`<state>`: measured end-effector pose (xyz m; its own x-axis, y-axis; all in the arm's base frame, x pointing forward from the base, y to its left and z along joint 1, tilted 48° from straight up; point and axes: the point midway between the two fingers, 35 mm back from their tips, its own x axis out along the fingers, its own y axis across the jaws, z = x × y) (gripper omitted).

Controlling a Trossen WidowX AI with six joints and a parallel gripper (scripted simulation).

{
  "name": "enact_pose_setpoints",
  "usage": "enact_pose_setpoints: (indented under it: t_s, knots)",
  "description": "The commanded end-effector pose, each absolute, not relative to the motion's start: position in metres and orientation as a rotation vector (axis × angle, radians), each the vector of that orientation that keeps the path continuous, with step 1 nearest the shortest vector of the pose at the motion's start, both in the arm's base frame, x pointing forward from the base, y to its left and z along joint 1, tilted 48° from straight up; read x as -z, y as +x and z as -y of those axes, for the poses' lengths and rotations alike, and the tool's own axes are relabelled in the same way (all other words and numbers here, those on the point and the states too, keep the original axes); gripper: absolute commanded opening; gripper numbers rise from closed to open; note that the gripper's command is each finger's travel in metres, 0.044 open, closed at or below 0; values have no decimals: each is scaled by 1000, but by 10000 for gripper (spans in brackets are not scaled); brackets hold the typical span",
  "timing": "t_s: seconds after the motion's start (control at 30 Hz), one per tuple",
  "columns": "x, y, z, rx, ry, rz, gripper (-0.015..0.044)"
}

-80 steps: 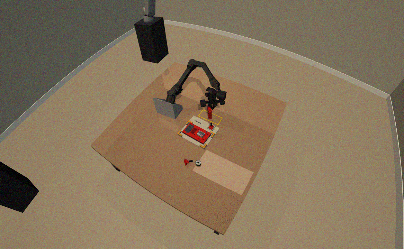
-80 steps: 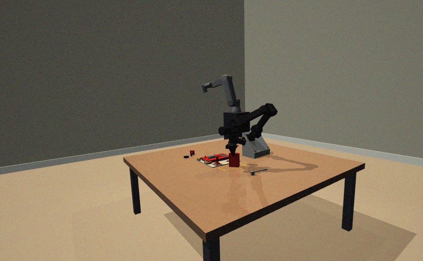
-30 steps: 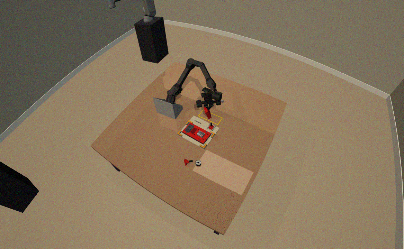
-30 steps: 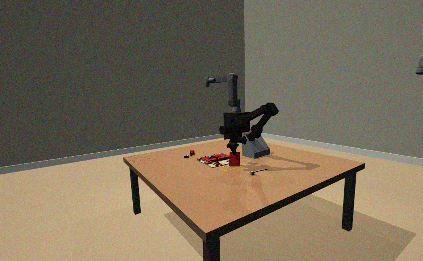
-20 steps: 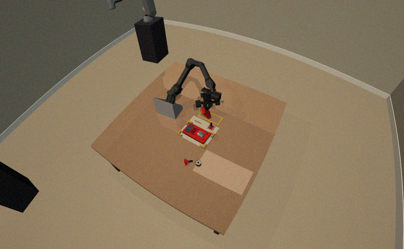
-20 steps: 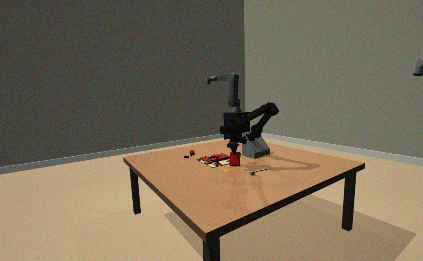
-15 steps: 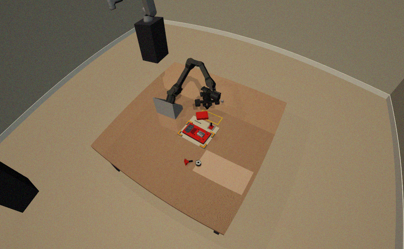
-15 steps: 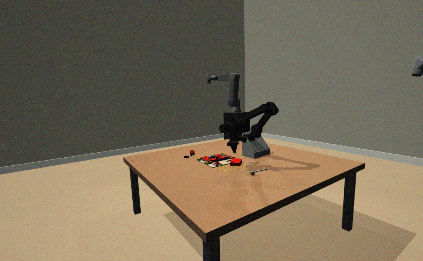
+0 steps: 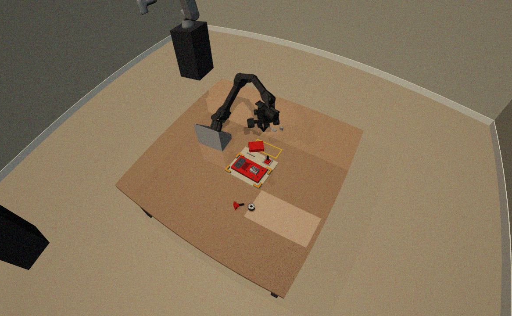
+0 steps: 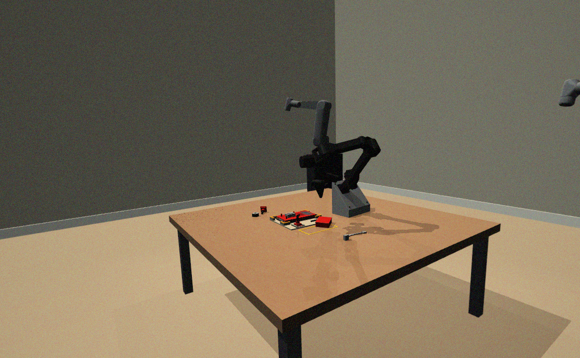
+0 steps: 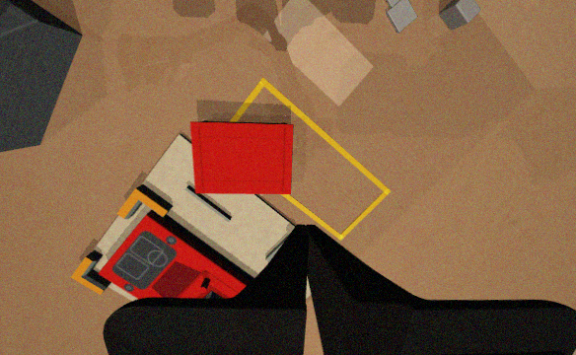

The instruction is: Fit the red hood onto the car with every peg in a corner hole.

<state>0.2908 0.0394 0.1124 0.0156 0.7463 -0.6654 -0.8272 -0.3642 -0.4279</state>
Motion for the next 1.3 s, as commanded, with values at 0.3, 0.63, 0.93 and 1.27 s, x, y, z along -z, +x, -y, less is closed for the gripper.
enact_pose_setpoints:
  t_s: [0.3, 0.63, 0.93, 1.27]
  knots:
    - [-112, 291, -40, -1648, -1030, -111, 0]
    - [-98, 285, -47, -1575, -798, -351, 131]
    - [-64, 265, -65, -1281, -183, -899, 368]
    - [-45, 249, -76, -1036, 194, -1179, 440]
